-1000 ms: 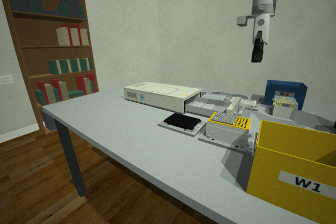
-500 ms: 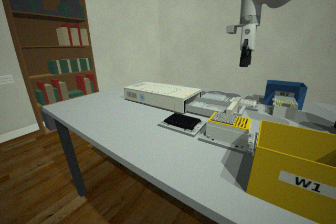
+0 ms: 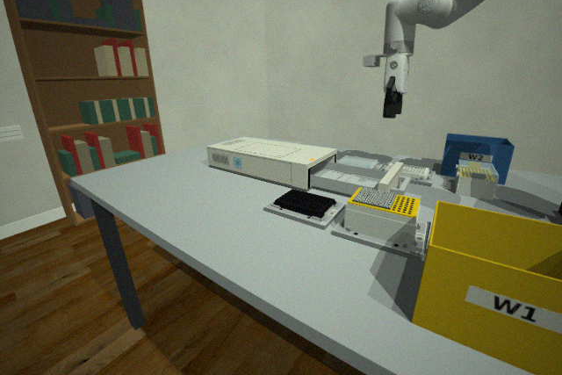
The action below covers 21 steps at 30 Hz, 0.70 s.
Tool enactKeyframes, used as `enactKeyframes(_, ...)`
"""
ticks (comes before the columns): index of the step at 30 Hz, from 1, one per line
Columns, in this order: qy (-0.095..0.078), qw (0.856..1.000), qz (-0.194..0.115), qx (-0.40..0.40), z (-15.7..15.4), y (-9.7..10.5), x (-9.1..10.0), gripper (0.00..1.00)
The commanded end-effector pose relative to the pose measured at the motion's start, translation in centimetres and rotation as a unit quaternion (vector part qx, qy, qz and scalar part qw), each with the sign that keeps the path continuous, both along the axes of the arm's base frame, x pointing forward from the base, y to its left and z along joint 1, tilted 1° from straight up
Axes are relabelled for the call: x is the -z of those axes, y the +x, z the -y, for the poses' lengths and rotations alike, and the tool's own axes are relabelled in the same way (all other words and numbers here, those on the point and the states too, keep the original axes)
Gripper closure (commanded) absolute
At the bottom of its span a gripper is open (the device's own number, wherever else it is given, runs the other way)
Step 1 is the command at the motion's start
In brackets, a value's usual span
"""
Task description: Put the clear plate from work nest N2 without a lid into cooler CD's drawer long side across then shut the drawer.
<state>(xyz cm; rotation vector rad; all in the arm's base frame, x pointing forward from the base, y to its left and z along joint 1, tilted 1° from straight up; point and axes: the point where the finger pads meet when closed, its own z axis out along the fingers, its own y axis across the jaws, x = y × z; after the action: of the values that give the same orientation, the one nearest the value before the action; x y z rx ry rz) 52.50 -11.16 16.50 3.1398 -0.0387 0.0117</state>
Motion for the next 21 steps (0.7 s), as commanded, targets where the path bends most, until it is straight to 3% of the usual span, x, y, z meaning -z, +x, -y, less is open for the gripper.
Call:
enactKeyframes(1,0.008,1.0,0.002,0.0,0.8,1.1,0.2,0.0)
enactKeyframes(21,0.008,1.0,0.002,0.0,6.6,7.3,3.1,0.0)
